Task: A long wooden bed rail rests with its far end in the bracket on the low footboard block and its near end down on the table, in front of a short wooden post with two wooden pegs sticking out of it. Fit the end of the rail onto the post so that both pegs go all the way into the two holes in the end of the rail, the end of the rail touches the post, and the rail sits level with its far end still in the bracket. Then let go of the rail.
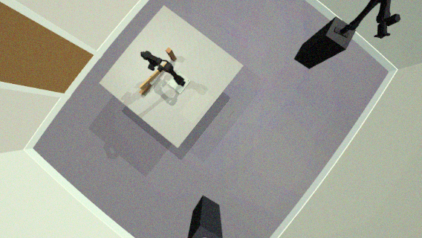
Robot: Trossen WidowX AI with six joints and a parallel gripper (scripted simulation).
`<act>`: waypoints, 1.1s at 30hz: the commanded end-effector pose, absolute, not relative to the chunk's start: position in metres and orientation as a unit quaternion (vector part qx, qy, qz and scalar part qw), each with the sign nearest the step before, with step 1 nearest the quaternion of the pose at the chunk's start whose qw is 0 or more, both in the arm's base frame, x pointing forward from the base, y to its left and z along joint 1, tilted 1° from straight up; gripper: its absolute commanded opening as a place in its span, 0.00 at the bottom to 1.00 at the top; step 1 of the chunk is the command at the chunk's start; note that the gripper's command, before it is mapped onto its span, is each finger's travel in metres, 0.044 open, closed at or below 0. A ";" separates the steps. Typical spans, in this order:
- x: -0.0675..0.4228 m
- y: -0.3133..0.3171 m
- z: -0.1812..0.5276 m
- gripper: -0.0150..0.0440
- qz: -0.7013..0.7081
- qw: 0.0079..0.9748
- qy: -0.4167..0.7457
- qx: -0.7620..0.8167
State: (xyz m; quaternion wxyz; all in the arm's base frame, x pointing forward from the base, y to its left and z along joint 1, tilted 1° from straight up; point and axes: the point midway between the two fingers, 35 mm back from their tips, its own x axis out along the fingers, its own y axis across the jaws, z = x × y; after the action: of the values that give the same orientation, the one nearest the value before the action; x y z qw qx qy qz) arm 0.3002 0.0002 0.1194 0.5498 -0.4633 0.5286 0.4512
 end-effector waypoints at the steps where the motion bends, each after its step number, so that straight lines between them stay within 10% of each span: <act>1: 0.299 0.001 0.109 1.00 0.457 0.545 0.530 -0.461; 33: 0.299 0.002 0.058 1.00 0.458 0.545 0.530 -0.461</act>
State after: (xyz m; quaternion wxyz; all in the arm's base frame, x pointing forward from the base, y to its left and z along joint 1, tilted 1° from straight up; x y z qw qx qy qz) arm 0.3017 0.0011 0.0672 0.5487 -0.4634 0.5284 0.4528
